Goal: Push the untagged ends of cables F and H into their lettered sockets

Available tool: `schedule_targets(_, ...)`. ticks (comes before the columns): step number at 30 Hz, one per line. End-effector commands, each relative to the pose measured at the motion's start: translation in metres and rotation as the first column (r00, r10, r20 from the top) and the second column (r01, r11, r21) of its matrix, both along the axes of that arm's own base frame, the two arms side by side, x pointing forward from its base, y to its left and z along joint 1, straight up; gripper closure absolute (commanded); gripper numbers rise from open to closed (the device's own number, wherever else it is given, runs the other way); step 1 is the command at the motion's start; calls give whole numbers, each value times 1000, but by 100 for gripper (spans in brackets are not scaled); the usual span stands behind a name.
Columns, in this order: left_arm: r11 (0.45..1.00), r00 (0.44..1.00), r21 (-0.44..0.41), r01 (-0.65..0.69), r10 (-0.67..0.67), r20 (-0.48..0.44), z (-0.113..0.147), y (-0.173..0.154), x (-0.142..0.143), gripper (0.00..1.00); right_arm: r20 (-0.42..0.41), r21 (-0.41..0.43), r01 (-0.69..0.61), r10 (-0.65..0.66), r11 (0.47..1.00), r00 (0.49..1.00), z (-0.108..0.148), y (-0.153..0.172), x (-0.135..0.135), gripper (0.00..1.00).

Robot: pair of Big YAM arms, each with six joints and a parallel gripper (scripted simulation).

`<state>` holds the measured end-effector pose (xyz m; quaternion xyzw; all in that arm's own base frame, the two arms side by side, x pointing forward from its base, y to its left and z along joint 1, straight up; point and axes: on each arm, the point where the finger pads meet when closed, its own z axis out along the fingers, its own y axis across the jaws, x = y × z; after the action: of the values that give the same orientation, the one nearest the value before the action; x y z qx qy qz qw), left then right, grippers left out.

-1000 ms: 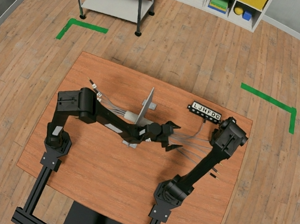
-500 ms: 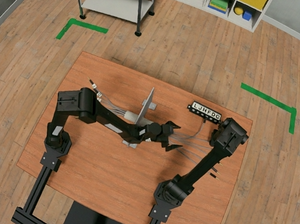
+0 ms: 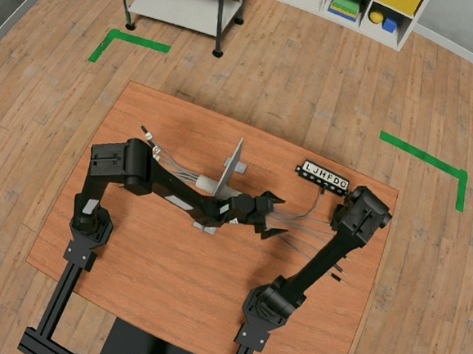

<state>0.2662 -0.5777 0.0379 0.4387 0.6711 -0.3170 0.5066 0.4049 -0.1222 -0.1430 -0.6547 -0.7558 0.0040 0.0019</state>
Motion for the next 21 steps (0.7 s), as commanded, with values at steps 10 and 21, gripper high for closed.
schedule_targets(10,1000,1000,-17,-14,14,-5,3,-3,8,0,49,-14,9,-9,1000,999,13,-5,13,95)
schedule_targets(21,1000,1000,-17,-14,14,-5,3,-3,8,0,44,-13,16,-16,1000,999,78,-3,13,95)
